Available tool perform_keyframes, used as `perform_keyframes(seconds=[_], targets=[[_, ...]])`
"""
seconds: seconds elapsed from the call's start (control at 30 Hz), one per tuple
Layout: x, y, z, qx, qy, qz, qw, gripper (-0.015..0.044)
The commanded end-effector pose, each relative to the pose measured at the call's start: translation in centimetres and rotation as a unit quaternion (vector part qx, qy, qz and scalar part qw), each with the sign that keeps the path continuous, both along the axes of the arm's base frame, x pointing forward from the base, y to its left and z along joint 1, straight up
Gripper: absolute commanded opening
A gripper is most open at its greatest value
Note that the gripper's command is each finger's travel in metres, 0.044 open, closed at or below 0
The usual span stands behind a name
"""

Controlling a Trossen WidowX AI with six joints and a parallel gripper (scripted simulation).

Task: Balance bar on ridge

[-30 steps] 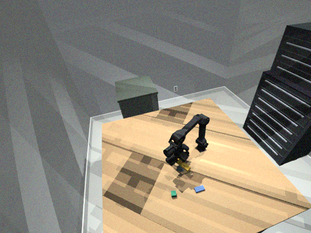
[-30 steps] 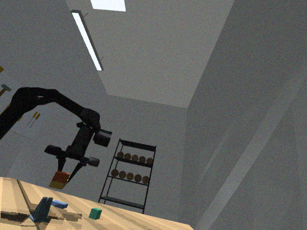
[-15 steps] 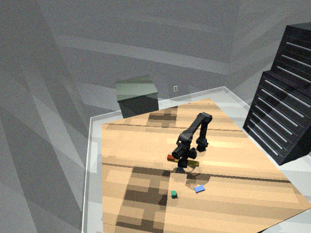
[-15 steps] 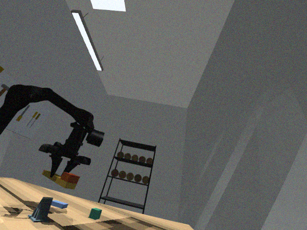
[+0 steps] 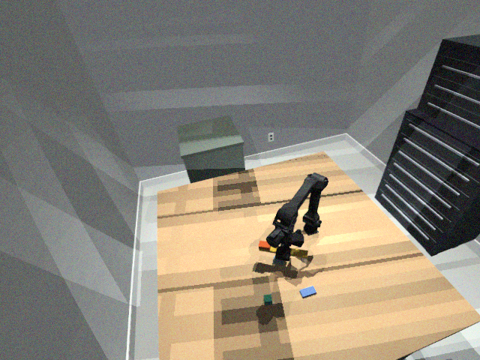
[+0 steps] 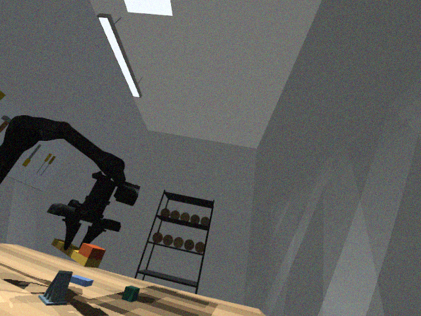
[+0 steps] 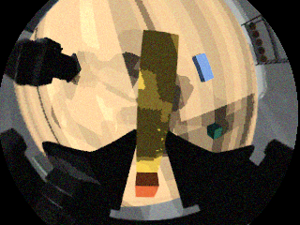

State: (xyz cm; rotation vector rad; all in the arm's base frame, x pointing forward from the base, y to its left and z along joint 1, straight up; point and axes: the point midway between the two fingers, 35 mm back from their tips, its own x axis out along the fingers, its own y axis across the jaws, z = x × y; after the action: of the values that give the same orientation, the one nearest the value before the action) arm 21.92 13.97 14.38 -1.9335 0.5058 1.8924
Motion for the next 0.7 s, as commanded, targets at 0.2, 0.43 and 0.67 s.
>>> perform_keyframes(seconds=[0.2, 0.43, 0.67], targets=[[-0.1, -0.1, -1.6, 0.001, 0.001, 0.002, 1.000, 0.0000], [-0.2, -0.2, -2.7, 0.001, 0.001, 0.002, 1.000, 0.0000], [-0.2, -0.2, -2.6, 0.001, 0.001, 0.002, 1.000, 0.0000]])
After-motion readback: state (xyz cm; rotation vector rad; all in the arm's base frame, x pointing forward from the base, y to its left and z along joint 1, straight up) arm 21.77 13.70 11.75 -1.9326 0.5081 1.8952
